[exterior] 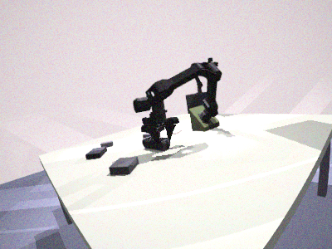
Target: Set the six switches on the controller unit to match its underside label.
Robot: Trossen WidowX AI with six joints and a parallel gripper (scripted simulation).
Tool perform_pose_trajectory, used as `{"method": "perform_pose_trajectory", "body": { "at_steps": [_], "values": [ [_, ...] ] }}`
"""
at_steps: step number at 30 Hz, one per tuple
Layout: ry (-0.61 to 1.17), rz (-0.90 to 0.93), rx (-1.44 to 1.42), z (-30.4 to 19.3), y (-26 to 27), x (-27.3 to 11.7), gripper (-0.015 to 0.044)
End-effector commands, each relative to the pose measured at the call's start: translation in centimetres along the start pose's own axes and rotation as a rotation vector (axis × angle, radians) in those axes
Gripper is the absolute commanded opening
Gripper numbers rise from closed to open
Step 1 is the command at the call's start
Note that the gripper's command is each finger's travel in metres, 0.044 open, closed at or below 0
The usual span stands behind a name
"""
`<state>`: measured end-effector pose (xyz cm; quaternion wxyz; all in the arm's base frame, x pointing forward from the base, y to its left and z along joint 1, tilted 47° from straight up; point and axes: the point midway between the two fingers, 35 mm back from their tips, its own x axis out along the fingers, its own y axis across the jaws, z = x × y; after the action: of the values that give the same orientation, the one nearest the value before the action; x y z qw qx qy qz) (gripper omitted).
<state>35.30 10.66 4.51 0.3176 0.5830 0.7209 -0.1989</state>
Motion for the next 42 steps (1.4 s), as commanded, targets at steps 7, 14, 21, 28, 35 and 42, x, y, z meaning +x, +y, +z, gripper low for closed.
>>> {"method": "perform_pose_trajectory", "body": {
  "at_steps": [7, 14, 21, 28, 35, 42],
  "values": [
    [0.003, -0.008, 0.014, 0.1, -1.4, 0.1, 0.0000],
    [0.003, -0.008, 0.015, 0.0, -2.0, 0.1, 0.0000],
    [0.002, 0.001, 0.000, -0.1, -1.6, 0.0, 0.0079],
    [0.002, 0.001, 0.000, -0.1, -1.6, 0.0, 0.0262],
    [0.001, -0.008, 0.014, -0.1, -1.6, -4.6, 0.0440],
    [0.001, -0.009, 0.015, -0.1, -1.6, -4.9, 0.0440]
  ]
}}
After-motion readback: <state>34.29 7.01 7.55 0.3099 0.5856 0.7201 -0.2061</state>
